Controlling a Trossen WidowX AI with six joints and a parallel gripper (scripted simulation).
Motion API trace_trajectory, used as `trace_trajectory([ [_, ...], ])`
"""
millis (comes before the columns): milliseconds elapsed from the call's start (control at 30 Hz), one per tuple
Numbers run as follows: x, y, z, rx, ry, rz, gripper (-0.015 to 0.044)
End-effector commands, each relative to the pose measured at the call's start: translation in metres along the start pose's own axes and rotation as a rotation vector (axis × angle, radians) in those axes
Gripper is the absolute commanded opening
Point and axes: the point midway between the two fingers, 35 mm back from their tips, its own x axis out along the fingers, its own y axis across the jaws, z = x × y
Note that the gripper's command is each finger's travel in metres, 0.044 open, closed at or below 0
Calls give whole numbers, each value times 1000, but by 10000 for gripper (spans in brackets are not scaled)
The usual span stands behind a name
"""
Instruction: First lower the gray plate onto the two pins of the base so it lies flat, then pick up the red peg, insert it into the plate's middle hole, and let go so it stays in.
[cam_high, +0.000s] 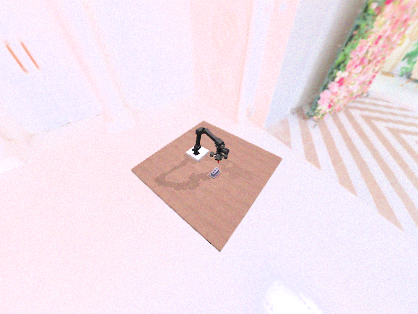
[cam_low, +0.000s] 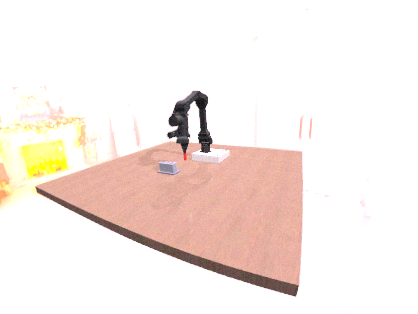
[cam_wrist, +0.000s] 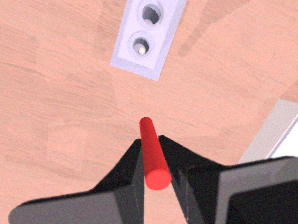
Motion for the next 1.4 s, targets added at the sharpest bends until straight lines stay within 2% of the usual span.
trace_trajectory([
  [0, 1, -2, 14, -9, -5, -6, 0],
  [967, 0, -20, 102, -6, -6, -6, 0],
  [1367, 0, -21, 104, -6, -6, -6, 0],
])
